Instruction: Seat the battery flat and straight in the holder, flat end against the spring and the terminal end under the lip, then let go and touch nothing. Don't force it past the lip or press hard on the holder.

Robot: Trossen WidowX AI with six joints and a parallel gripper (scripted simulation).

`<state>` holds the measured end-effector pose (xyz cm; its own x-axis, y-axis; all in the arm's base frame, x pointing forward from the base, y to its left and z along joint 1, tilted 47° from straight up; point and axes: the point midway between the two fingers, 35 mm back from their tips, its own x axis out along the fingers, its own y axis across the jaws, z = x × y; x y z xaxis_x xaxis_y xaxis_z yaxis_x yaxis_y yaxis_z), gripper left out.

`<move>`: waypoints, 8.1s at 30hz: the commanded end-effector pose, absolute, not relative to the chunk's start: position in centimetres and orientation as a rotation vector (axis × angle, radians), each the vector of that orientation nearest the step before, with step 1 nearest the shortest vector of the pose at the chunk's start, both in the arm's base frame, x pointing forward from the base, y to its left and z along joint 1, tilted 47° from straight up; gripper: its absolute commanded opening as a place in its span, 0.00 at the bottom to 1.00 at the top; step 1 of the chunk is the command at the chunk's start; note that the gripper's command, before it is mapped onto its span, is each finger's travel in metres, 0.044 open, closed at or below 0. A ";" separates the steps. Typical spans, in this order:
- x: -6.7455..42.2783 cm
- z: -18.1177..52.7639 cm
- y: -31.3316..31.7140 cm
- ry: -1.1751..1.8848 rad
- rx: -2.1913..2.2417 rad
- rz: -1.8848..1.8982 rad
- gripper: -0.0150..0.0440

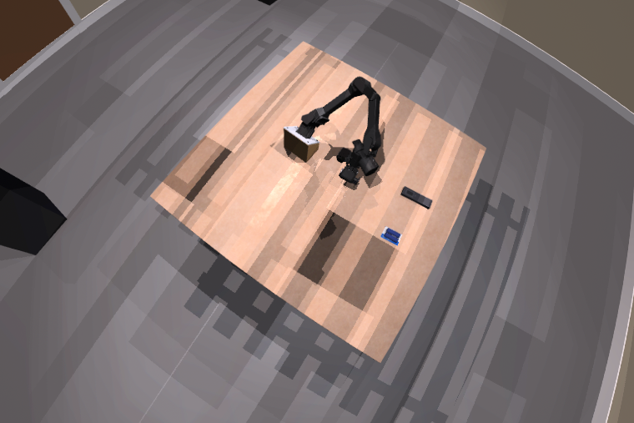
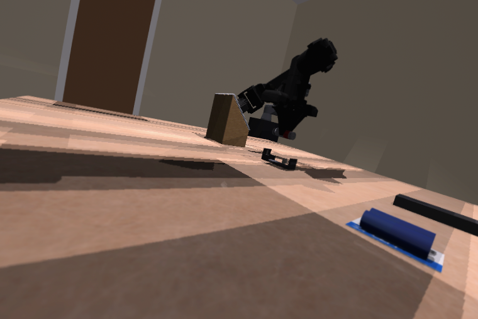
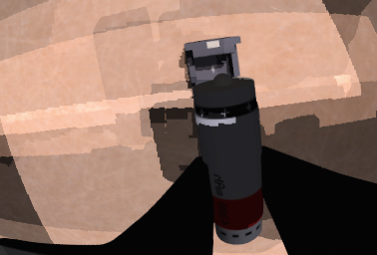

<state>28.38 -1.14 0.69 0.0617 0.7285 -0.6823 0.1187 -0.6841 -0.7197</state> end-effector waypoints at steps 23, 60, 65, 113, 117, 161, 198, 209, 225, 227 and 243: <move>28.0 -1.9 2.1 -0.949 -1.649 1.954 0.37; 29.1 -2.8 3.3 -1.034 -1.442 2.184 0.37; 29.4 -2.8 3.4 -1.034 -1.443 2.184 0.37; 31.3 -3.0 3.7 -1.005 -1.505 2.136 0.37; 31.3 -3.1 3.7 -0.996 -1.523 2.119 0.37; 30.5 -3.6 3.9 -0.902 -1.697 1.920 0.37; 30.0 -3.7 4.3 -0.841 -1.836 1.742 0.37; 29.9 -3.7 4.4 -0.826 -1.864 1.702 0.37; 29.1 -3.9 4.4 -0.818 -1.879 1.678 0.37; 28.9 -3.9 4.4 -0.817 -1.881 1.676 0.37; 28.1 -4.0 4.4 -0.811 -1.884 1.657 0.37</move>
